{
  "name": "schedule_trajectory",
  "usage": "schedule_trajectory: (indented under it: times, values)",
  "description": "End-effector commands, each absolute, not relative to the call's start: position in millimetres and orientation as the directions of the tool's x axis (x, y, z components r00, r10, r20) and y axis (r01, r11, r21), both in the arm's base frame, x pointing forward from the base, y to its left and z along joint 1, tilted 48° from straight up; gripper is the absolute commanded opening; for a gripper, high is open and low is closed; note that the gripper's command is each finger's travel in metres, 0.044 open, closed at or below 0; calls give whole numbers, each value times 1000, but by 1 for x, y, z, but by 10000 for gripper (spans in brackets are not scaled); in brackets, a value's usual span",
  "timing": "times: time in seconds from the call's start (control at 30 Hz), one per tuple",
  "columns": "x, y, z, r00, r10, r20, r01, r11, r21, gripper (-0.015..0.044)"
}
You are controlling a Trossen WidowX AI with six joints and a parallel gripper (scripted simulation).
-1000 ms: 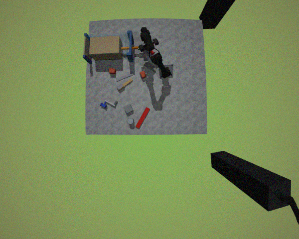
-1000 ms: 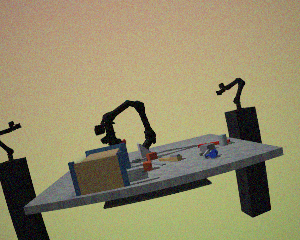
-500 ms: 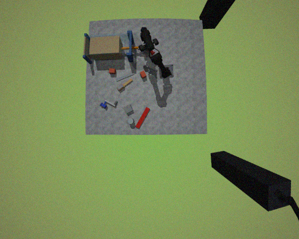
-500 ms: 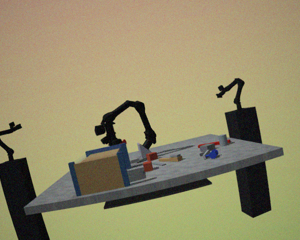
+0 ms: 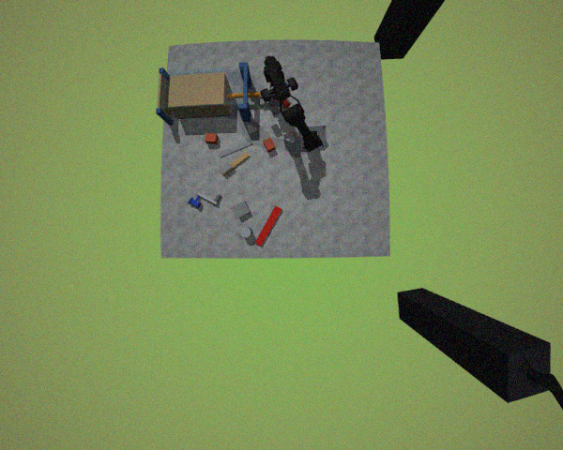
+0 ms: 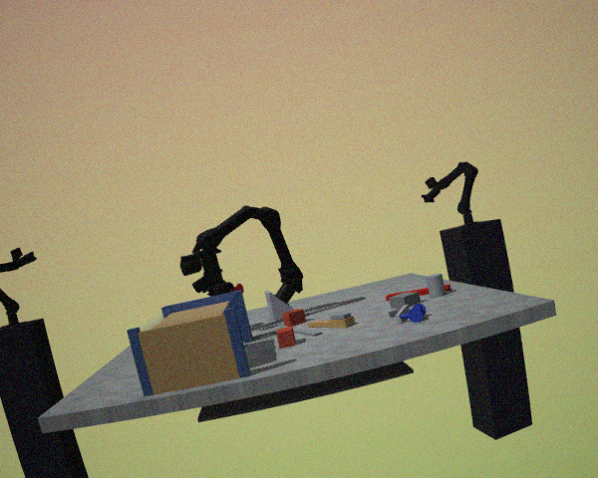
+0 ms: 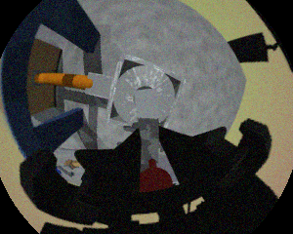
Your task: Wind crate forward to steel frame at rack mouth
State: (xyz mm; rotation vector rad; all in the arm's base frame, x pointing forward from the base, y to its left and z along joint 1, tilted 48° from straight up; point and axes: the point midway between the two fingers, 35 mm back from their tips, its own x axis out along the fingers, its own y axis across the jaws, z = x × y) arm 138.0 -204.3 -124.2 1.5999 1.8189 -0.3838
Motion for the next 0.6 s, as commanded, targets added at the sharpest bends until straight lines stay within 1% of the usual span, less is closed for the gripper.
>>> schedule_trajectory:
  times: [0.0,0.3,0.43,0.57]
  values:
    - [140,-202,-127,-28,759,-650,968,182,171,0]
    - [139,-201,-127,-28,759,-650,968,184,173,0]
    - [136,-202,-128,-33,756,-654,943,240,230,0]
    - [136,-202,-128,-33,755,-654,940,246,236,0]
